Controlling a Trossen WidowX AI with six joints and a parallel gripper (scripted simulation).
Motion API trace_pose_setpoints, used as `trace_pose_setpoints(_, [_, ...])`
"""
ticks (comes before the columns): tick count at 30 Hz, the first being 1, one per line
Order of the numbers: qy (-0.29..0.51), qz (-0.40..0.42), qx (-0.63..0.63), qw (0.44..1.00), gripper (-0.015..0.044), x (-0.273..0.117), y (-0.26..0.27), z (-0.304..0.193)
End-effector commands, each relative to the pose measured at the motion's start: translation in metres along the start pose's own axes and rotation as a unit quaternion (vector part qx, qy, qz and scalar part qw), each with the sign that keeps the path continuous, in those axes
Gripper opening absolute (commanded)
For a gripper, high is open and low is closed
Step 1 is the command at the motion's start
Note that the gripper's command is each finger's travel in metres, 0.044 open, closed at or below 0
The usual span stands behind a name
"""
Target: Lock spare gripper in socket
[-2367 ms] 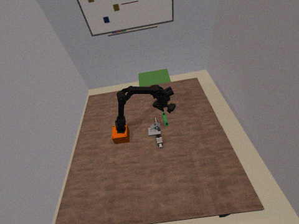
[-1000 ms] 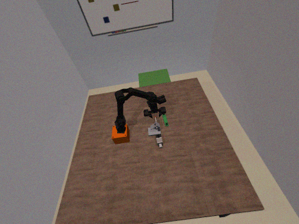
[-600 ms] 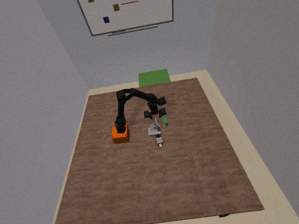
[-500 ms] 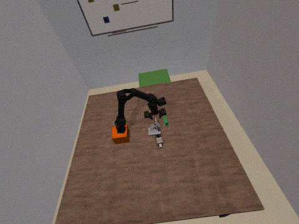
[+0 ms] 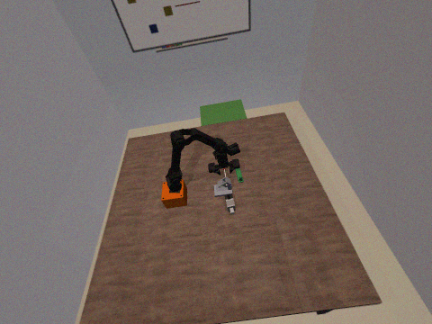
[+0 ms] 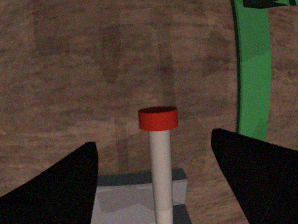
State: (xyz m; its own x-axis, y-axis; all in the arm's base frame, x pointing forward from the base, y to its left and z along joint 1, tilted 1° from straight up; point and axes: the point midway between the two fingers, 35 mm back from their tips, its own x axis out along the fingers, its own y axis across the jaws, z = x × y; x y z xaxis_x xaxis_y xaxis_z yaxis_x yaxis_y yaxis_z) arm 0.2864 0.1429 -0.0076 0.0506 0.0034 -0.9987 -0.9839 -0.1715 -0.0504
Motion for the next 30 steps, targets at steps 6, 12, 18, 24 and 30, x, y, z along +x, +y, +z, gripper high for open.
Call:
trace_pose_setpoints(6, [-0.002,0.002,0.000,1.000,0.0116,0.0016,0.0009,0.0008])
trace_pose_setpoints(12, [-0.002,0.002,0.000,1.000,0.0000,0.0016,0.0009,0.0008])
trace_pose_setpoints(18, [-0.002,0.002,0.000,1.000,0.0000,0.0016,0.0006,0.0008])
trace_pose_setpoints(24, [-0.028,0.004,0.004,1.000,0.0000,-0.0014,0.0003,0.0020])
trace_pose_setpoints(30, [-0.078,0.004,0.010,0.997,0.0000,-0.0081,-0.0006,0.0041])
